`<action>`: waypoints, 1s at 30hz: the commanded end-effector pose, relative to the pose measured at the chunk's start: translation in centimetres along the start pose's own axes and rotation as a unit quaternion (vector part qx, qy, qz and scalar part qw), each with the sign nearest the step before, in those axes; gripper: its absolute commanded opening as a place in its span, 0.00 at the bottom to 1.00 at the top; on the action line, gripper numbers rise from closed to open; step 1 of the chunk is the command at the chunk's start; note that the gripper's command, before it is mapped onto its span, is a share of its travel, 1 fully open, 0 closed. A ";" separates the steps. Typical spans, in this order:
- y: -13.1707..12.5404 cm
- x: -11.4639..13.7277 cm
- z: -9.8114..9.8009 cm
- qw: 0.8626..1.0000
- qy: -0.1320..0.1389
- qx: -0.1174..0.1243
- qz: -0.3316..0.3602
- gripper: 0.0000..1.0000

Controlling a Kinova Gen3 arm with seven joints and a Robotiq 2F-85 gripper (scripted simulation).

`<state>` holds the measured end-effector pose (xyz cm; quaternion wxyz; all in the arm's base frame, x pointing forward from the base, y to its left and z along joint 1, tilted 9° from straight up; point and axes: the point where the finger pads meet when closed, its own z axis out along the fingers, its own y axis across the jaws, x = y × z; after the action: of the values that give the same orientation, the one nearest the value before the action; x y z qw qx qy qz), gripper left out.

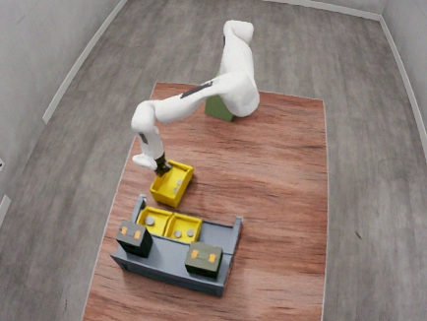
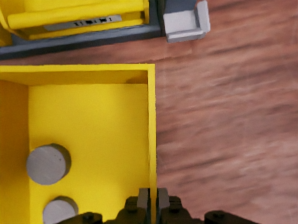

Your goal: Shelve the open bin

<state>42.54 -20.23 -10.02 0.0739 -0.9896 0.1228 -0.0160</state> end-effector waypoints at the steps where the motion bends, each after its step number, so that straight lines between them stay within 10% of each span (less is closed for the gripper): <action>1: 0.0 0.1 -0.6 1.000 0.001 0.000 0.000 0.10; 30: 0.0 0.1 -2.2 1.000 0.001 0.000 0.000 0.10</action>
<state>42.43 -20.53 -8.12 0.0737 -0.9896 0.1228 -0.0158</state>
